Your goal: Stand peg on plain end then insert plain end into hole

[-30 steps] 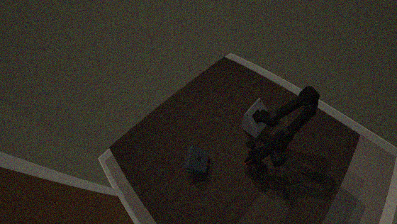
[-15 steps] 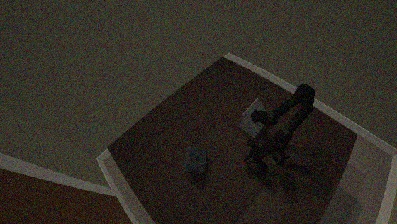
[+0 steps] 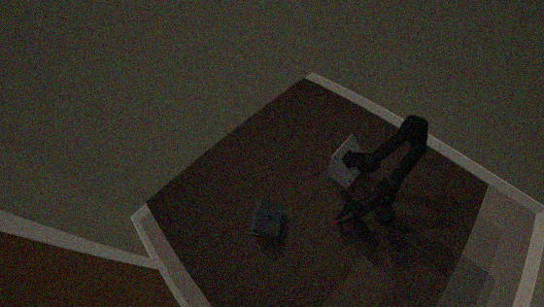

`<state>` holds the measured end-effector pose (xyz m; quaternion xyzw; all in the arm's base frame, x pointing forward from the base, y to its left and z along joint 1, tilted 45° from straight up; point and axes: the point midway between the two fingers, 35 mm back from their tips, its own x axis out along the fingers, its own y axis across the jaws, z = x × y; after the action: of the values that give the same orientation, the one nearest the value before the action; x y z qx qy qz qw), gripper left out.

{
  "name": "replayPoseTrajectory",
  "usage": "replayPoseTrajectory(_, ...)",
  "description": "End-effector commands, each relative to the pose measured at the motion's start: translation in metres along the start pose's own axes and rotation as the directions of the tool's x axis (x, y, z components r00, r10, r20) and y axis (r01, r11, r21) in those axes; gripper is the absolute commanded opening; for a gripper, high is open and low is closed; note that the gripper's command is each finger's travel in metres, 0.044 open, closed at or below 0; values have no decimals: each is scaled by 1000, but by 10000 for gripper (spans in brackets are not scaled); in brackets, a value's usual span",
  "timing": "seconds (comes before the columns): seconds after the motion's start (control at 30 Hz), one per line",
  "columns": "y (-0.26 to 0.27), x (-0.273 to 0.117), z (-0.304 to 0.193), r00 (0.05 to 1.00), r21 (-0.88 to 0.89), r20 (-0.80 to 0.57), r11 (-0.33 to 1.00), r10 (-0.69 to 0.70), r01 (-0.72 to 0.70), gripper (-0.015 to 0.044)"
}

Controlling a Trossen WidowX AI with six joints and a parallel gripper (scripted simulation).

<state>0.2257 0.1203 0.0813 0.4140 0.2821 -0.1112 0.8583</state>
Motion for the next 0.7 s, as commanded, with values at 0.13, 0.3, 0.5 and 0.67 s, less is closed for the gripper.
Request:
replayPoseTrajectory(0.13, -1, -4, -2, 997, 4, 73, 1000, -5, 5, 50)
replayPoseTrajectory(0.3, -2, -7, -4, 993, 4, 116, 1000, -6, 5, 50)
replayPoseTrajectory(0.5, -2, -10, -6, 986, 5, 167, 1000, -6, 5, 50)
replayPoseTrajectory(0.67, -2, -13, -9, 978, 5, 210, 1000, -7, 6, 50)
